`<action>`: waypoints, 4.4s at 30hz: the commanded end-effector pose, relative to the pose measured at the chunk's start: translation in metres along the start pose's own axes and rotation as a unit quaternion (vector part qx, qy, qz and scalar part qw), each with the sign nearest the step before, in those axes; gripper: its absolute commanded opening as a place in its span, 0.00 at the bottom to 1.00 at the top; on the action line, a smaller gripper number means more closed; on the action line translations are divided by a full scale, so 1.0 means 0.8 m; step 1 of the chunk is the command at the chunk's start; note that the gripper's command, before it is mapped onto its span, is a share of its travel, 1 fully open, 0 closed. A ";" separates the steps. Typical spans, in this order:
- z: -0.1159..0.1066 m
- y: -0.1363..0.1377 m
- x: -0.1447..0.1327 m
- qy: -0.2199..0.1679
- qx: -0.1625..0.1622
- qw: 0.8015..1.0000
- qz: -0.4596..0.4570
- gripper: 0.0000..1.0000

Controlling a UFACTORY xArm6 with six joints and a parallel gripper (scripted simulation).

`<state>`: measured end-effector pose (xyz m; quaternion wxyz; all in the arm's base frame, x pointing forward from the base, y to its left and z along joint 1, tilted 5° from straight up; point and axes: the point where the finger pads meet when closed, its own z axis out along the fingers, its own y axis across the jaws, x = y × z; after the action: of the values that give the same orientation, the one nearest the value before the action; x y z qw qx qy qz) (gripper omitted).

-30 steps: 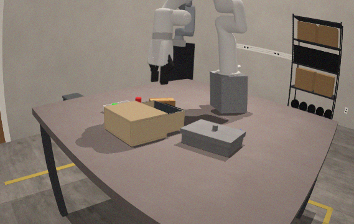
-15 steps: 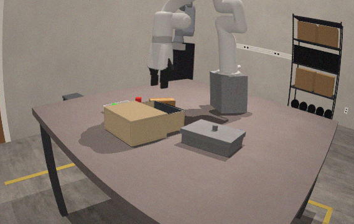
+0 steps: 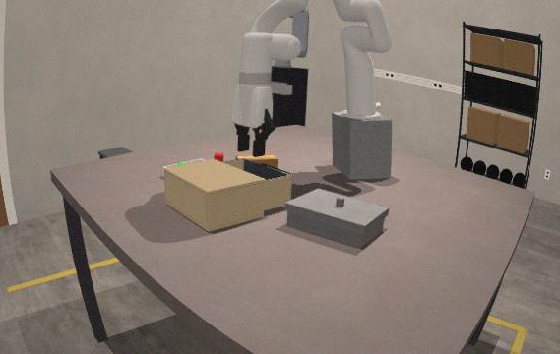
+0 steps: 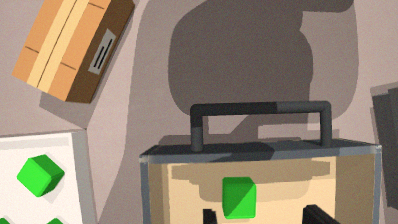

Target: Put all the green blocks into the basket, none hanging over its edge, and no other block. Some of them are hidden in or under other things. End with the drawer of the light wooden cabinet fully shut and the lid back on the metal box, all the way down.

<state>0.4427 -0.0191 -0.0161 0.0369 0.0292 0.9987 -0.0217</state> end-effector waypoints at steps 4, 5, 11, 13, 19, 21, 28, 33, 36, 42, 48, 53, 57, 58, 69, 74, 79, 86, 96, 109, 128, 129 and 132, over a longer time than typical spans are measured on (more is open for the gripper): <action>0.026 0.000 -0.004 -0.003 0.000 1.000 0.000 0.57; 0.029 0.000 -0.004 -0.003 0.000 1.000 0.000 0.57; 0.049 -0.001 -0.004 -0.003 0.000 1.000 0.000 0.57; 0.054 -0.001 -0.004 -0.003 0.000 1.000 0.000 0.57; 0.062 -0.001 -0.005 -0.003 0.000 1.000 0.000 0.57; 0.064 -0.001 -0.005 -0.003 0.000 1.000 0.000 0.57; 0.068 -0.001 -0.005 -0.003 0.000 1.000 0.000 0.57; 0.068 -0.001 -0.005 -0.003 0.000 1.000 0.000 0.57; 0.068 -0.001 -0.005 -0.003 0.000 1.000 0.000 0.57; 0.068 -0.001 -0.006 -0.003 0.000 1.000 0.000 0.57; 0.068 -0.001 -0.007 -0.003 0.000 1.000 0.000 0.57; 0.068 -0.001 -0.007 -0.003 0.000 1.000 0.000 0.57; 0.068 -0.001 -0.007 -0.003 0.000 1.000 0.000 0.57; 0.068 -0.001 -0.007 -0.003 0.000 1.000 0.000 0.57; 0.071 -0.001 -0.007 -0.003 0.000 1.000 0.000 0.57; 0.075 -0.001 -0.007 -0.003 0.000 1.000 0.000 0.57; 0.080 -0.001 -0.007 -0.003 0.000 1.000 0.000 0.57; 0.087 -0.001 -0.007 -0.003 0.000 1.000 0.000 0.57; 0.102 -0.001 -0.007 -0.003 0.000 1.000 0.000 0.57; 0.113 -0.001 -0.007 -0.003 0.000 1.000 0.000 0.57; 0.116 -0.001 -0.007 -0.003 0.000 1.000 0.000 0.57; 0.116 -0.001 -0.007 -0.003 0.000 1.000 0.000 0.57; 0.116 -0.001 -0.007 -0.003 0.000 1.000 0.000 0.57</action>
<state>0.4534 -0.0245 -0.1093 0.0378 0.0292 0.9986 -0.0220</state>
